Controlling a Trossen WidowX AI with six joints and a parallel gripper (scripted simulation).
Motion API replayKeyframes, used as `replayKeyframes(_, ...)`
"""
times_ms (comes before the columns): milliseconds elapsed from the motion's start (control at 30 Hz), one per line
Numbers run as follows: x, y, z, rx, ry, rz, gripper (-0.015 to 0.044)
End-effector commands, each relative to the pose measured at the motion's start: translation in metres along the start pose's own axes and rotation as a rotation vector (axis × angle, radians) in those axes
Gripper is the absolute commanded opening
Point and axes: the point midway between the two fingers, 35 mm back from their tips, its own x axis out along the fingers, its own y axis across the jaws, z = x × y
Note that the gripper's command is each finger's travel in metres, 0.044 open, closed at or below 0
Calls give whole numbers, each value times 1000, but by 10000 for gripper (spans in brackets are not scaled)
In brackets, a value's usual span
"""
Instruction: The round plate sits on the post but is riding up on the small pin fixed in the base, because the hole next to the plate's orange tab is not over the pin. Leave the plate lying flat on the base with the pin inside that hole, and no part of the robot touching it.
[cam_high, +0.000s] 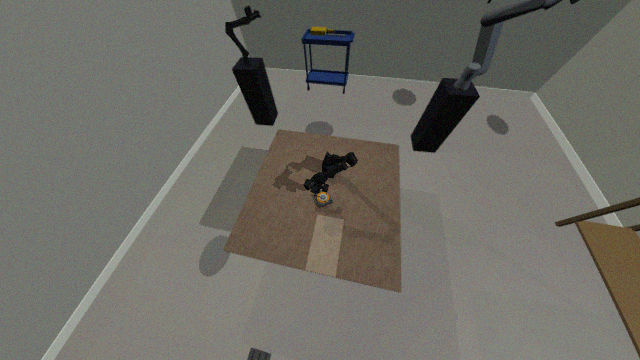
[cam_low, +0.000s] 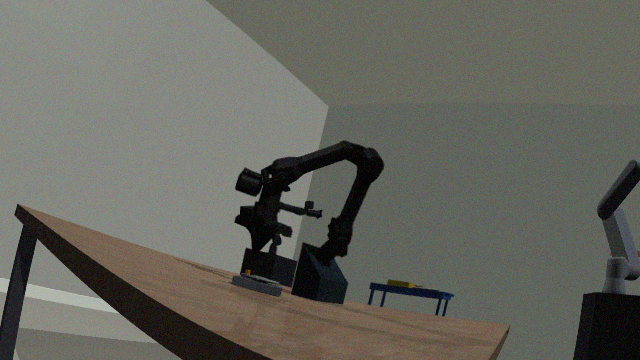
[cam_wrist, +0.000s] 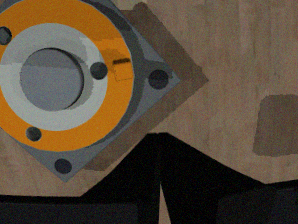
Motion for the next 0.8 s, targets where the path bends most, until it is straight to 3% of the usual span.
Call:
replayKeyframes(0,8,9,6,-83,10,44,0)
replayKeyframes(233,11,9,6,-83,10,43,0)
replayKeyframes(533,55,11,4,-83,10,46,0)
replayKeyframes(767,56,11,6,-83,10,46,0)
